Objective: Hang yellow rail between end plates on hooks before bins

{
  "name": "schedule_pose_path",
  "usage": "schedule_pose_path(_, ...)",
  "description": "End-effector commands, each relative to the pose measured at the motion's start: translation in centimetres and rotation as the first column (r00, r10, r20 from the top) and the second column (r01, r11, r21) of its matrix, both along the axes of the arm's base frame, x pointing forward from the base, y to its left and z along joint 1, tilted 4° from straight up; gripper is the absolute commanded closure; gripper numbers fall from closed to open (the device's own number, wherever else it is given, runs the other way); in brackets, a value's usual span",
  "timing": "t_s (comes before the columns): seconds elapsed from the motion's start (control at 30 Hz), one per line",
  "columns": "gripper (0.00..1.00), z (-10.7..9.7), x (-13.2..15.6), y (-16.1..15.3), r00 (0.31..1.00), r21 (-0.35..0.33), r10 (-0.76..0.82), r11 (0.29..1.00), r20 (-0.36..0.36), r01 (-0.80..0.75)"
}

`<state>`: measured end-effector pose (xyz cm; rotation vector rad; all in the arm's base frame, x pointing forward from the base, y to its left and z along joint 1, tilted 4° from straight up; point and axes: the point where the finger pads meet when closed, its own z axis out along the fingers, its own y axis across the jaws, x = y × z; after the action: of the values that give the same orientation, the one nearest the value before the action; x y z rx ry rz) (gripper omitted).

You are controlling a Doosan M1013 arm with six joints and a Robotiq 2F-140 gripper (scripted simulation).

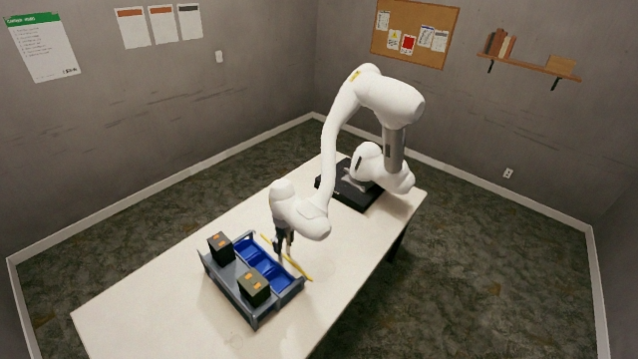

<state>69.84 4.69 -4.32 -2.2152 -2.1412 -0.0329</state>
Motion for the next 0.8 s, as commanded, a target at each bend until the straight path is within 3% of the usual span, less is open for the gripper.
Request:
schedule_pose_path(0.0,0.63,0.01,0.00,0.00,1.000,0.000,0.000,1.000,0.000,0.000)
schedule_pose_path(0.17,0.63,0.01,0.00,0.00,1.000,0.000,0.000,1.000,0.000,0.000)
schedule_pose_path(0.2,0.90,0.01,0.00,0.00,1.000,0.000,0.000,1.000,0.000,0.000)
schedule_pose_path(0.77,0.90,0.02,0.01,0.00,1.000,0.000,0.000,1.000,0.000,0.000)
